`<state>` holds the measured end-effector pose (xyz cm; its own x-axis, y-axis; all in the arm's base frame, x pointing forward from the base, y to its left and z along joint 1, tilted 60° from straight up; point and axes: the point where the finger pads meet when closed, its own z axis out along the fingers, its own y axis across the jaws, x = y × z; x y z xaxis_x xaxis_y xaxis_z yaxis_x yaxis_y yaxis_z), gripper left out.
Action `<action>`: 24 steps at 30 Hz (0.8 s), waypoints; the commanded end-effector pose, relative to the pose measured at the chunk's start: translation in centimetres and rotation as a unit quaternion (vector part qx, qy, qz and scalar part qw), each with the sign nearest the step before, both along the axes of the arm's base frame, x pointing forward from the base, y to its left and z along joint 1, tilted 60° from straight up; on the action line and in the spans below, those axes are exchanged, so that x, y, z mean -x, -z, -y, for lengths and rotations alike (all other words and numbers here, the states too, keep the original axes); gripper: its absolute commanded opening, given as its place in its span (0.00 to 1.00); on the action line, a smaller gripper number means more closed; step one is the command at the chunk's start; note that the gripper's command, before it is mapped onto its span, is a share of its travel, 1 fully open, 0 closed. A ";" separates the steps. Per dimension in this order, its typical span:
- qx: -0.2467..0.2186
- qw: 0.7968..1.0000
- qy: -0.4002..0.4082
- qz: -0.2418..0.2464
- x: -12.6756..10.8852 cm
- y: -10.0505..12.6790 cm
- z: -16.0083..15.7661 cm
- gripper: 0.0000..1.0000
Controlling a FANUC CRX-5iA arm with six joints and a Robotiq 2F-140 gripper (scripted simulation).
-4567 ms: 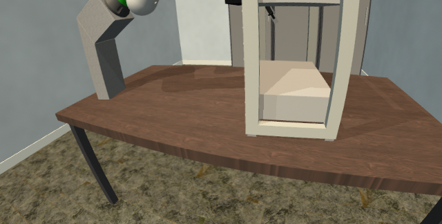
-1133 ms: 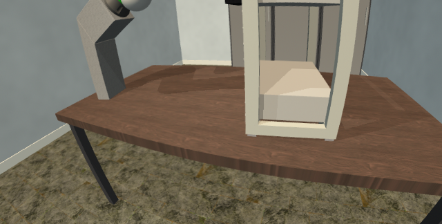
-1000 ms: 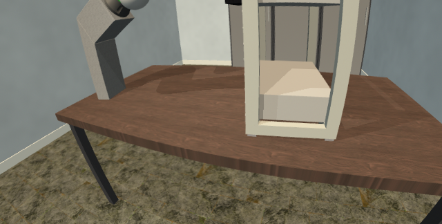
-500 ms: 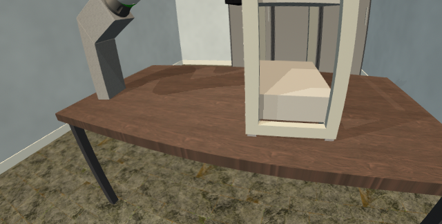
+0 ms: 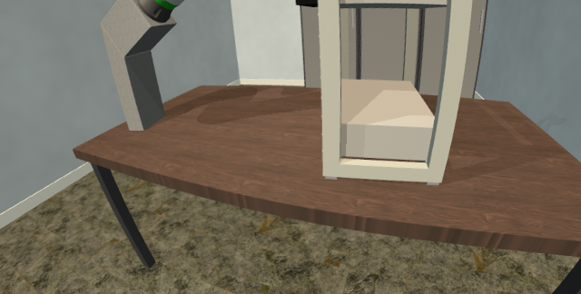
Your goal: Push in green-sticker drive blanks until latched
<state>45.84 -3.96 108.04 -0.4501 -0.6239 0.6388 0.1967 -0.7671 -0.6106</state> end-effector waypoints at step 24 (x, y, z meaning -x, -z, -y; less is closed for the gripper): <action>-0.192 0.971 0.139 -0.035 3.0 5.4 23.9 1.00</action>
